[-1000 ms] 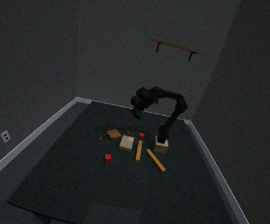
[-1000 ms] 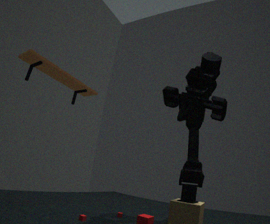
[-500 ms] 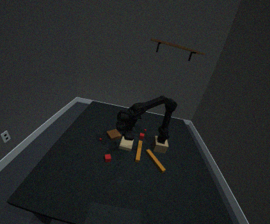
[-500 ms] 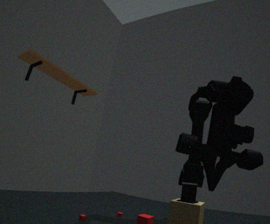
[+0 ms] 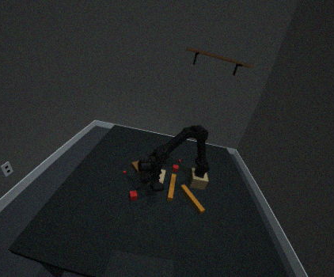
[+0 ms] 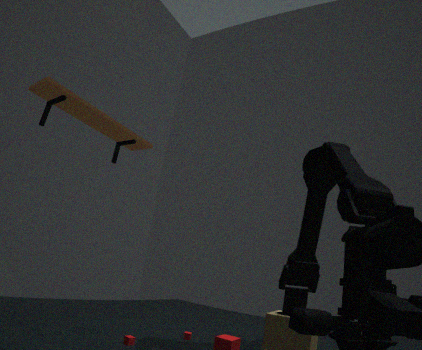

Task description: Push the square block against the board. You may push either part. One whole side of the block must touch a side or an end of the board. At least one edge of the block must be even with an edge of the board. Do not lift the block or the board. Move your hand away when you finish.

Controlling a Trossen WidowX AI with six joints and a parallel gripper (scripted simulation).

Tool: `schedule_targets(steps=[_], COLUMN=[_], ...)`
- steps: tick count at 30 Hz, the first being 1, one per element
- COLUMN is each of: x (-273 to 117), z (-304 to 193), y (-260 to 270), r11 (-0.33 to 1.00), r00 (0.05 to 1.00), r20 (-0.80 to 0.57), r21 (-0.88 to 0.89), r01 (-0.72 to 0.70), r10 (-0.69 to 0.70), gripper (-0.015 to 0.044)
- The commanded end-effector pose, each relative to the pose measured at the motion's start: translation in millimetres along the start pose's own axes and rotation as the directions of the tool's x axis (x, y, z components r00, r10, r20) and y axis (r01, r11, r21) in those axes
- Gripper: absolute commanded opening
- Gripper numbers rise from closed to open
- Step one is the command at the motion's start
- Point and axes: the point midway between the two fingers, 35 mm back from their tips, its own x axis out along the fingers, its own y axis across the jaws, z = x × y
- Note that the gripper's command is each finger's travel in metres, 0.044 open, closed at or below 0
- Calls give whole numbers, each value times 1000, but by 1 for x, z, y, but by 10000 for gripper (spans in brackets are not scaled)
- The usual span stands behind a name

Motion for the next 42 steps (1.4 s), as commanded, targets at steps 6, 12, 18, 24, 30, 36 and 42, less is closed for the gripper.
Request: schedule_targets(steps=[6,12,18,24,30,36,42], x=[35,34,34,33,33,32,32], z=[-12,-18,-25,-33,-40,-48,-56], y=[2,2,2,2,2,2,1], r11=[1000,1000,1000,1000,1000,1000,1000], r00=[999,999,999,999,999,999,999], r20=[-36,-36,-37,-37,-38,-39,-39], r21=[-7,-7,-7,-7,-7,-7,-7], r01=[-8,-8,-8,-8,-8,-8,-8], r10=[8,8,8,8,8,8,8], gripper=[0,0,0,0,0,0,0])
